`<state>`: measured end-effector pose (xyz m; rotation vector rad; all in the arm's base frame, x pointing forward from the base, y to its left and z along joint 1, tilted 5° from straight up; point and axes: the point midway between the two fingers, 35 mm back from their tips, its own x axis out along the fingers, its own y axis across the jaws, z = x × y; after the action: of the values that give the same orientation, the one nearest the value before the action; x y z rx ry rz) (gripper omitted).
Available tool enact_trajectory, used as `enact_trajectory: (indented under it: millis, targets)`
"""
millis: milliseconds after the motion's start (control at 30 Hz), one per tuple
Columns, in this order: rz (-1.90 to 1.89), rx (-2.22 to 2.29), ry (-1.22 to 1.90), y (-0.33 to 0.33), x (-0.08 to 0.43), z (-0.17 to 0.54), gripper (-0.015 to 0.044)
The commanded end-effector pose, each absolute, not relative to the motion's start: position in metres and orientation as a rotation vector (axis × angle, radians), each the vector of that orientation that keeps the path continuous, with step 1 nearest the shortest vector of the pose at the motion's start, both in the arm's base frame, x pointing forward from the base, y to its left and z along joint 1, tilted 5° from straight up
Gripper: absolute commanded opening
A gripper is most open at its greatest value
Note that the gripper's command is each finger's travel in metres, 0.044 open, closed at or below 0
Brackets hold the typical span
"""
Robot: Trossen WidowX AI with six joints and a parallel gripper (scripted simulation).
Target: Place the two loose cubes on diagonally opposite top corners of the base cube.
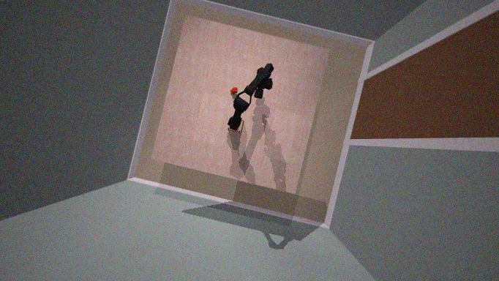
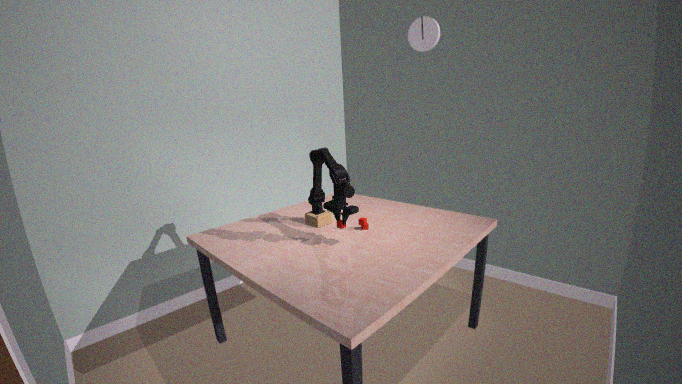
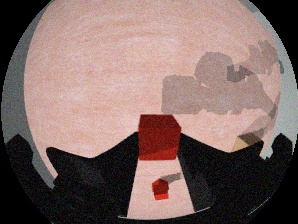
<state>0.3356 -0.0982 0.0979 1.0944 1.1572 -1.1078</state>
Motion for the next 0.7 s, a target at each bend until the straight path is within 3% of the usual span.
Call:
enact_trajectory:
  millis: [0,667]
  targets:
    - [-1.108,1.103,1.147,-0.097,0.335,0.111,0.0105]
    - [-1.087,1.085,1.166,-0.055,0.335,0.119,0.0105]
